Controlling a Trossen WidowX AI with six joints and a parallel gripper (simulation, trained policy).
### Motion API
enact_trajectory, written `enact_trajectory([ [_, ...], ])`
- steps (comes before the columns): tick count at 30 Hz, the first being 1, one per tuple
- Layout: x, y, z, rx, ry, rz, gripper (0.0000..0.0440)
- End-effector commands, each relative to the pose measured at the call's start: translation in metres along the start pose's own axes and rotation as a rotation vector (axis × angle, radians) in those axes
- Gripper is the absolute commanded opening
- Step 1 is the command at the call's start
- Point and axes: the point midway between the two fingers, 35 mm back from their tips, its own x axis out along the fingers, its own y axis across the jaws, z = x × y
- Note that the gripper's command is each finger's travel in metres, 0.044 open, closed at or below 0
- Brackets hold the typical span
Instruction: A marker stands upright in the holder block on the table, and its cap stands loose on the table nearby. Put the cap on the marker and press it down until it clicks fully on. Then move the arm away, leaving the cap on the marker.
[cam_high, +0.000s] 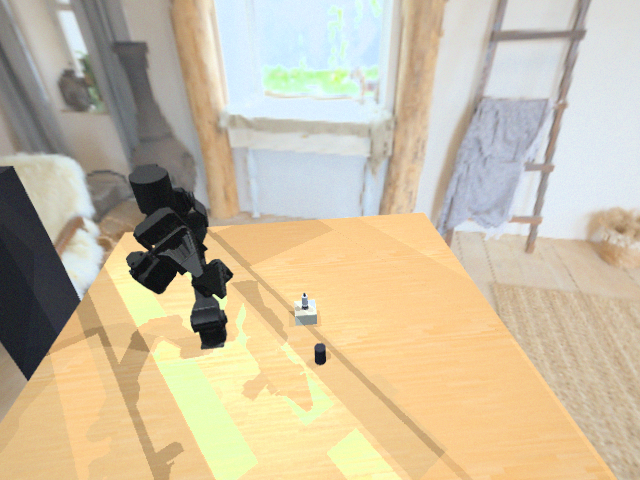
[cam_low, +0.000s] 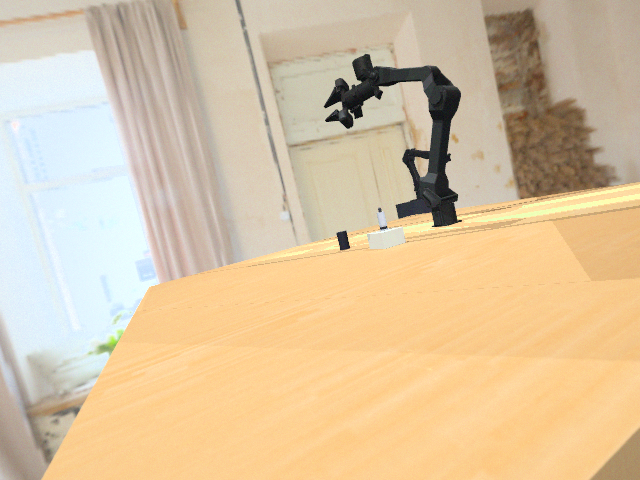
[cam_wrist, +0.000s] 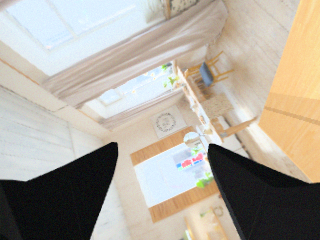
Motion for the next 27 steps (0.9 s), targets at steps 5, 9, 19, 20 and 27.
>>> enact_trajectory([
  [5,0.020,-0.027,-0.004,-0.002,0.010,-0.109,0.0308],
  [9,0.028,-0.041,-0.007,-0.003,0.017,-0.162,0.0310],
  [19,0.046,-0.077,-0.016,-0.008,0.030,-0.296,0.0313],
  [20,0.048,-0.081,-0.017,-0.009,0.031,-0.309,0.0313],
  [27,0.058,-0.107,-0.024,-0.016,0.037,-0.403,0.0314],
])
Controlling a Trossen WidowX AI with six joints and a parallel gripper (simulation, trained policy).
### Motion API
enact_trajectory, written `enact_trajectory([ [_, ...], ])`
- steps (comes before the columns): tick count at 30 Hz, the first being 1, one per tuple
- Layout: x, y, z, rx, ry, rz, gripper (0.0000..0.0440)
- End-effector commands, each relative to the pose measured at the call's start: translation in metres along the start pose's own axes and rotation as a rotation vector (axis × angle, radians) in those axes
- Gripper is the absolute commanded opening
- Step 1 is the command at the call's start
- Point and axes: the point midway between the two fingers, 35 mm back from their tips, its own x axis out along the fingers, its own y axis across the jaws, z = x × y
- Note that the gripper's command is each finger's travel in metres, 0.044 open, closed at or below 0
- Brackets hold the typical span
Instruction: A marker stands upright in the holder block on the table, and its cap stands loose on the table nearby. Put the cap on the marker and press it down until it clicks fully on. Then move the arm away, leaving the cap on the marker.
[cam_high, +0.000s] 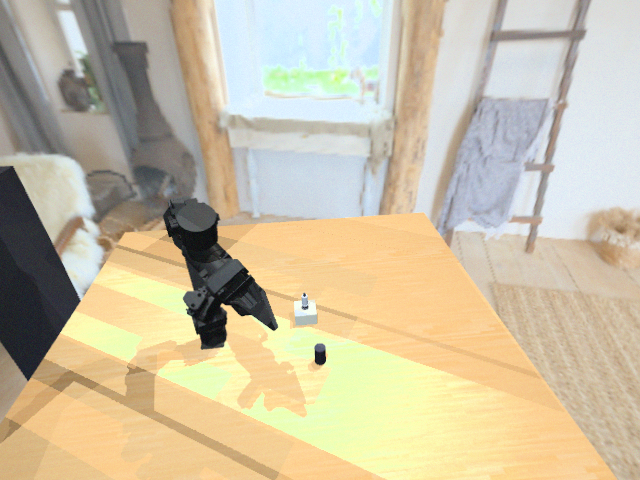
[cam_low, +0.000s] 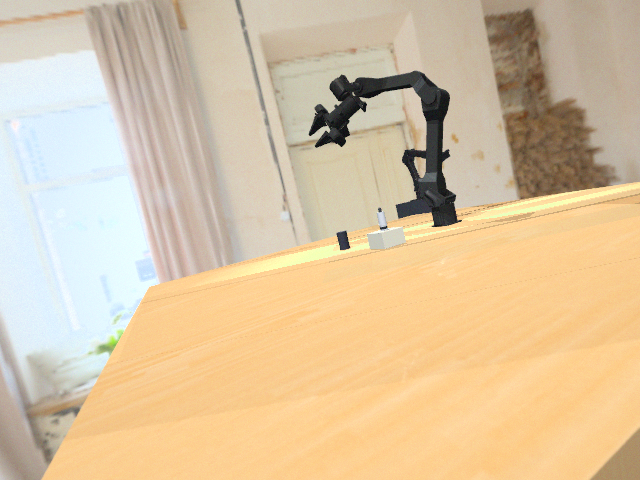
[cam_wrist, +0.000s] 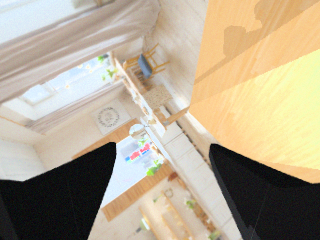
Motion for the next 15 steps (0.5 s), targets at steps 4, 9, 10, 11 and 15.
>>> enact_trajectory([
  [4,0.021,-0.021,-0.005,-0.012,-0.001,-0.098,0.0314],
  [9,0.033,-0.037,-0.009,-0.018,-0.001,-0.164,0.0315],
  [10,0.035,-0.040,-0.010,-0.020,-0.001,-0.177,0.0315],
  [11,0.037,-0.043,-0.011,-0.021,-0.002,-0.190,0.0315],
  [15,0.046,-0.056,-0.015,-0.027,-0.004,-0.242,0.0315],
])
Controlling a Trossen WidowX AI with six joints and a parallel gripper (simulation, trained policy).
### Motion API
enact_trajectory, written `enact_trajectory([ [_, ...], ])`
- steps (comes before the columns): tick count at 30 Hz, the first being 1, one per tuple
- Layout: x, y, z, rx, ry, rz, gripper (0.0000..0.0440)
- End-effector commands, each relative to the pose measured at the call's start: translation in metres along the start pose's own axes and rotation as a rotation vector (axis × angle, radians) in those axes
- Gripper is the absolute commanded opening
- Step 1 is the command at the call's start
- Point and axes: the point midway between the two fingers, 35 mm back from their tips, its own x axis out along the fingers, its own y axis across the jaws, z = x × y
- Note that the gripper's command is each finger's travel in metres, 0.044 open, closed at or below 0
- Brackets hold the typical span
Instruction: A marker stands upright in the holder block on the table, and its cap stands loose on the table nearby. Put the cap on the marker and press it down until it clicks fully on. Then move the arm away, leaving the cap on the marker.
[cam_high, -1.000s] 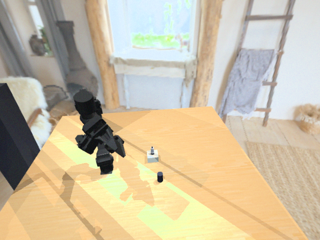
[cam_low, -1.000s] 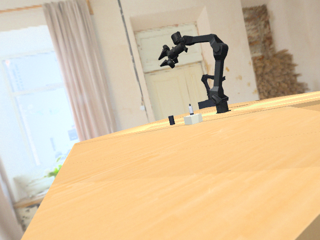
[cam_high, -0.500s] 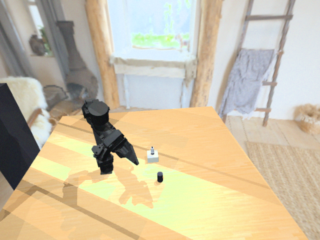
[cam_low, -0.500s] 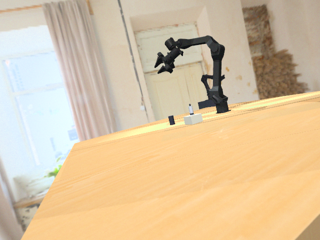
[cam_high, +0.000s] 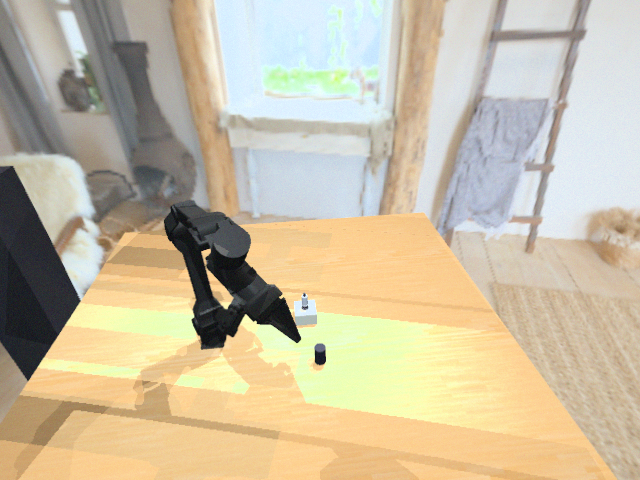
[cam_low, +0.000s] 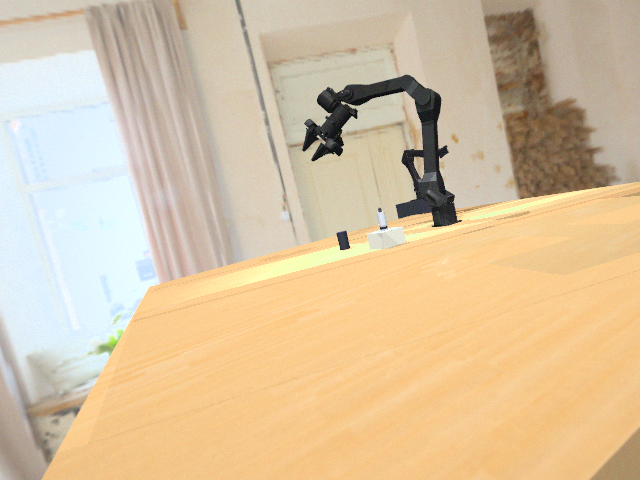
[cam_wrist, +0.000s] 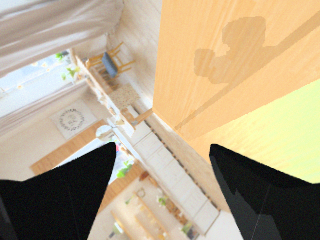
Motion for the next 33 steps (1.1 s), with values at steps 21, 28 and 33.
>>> enact_trajectory([
  [21,0.059,-0.067,-0.021,-0.045,-0.038,-0.304,0.0317],
  [28,0.072,-0.086,-0.027,-0.060,-0.057,-0.383,0.0317],
  [33,0.079,-0.100,-0.031,-0.071,-0.072,-0.437,0.0317],
])
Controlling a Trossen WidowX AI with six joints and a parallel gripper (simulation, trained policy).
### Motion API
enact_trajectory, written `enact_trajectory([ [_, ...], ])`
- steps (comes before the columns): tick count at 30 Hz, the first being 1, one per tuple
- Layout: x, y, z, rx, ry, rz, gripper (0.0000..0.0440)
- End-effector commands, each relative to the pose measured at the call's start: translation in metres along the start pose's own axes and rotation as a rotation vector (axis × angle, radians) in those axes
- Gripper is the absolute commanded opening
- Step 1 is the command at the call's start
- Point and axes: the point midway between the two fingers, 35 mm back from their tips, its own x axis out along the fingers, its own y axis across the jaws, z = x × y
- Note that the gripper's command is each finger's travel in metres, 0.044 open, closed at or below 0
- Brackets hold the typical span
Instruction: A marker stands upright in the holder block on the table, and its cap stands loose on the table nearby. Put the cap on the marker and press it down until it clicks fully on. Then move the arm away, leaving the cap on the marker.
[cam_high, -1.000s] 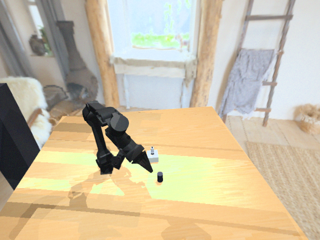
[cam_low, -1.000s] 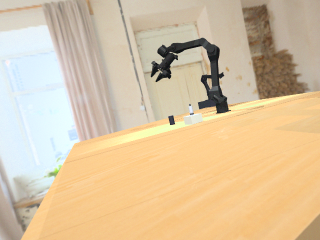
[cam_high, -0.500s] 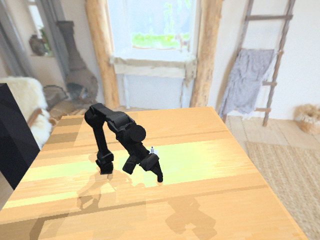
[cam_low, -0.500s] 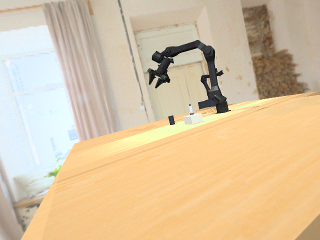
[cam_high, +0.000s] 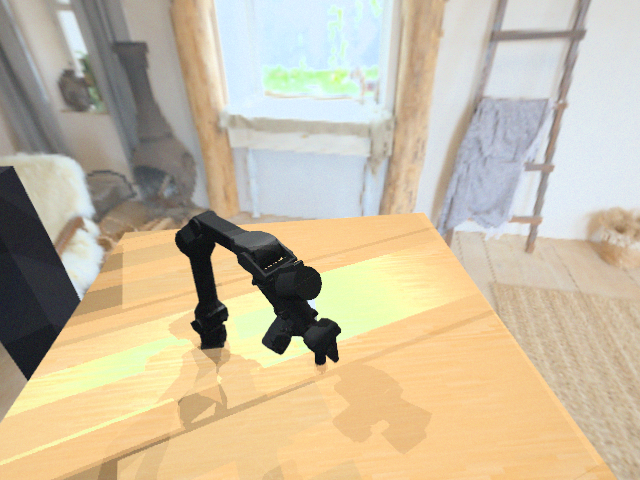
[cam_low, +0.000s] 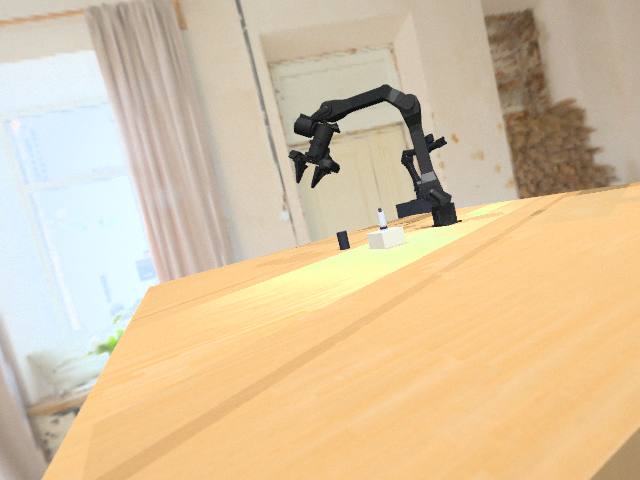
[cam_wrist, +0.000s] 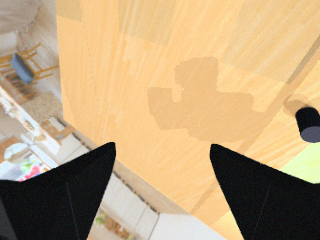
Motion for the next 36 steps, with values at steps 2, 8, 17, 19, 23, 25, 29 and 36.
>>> enact_trajectory([
  [2,0.013,-0.008,-0.005,-0.003,-0.019,-0.054,0.0317],
  [8,0.027,-0.019,-0.011,-0.012,-0.042,-0.114,0.0317],
  [17,0.045,-0.037,-0.019,-0.025,-0.081,-0.199,0.0317],
  [19,0.049,-0.041,-0.020,-0.028,-0.090,-0.217,0.0317],
  [23,0.056,-0.049,-0.022,-0.033,-0.110,-0.253,0.0316],
  [25,0.059,-0.054,-0.023,-0.035,-0.120,-0.270,0.0316],
  [29,0.066,-0.062,-0.025,-0.041,-0.141,-0.304,0.0315],
  [36,0.075,-0.078,-0.029,-0.049,-0.177,-0.359,0.0314],
])
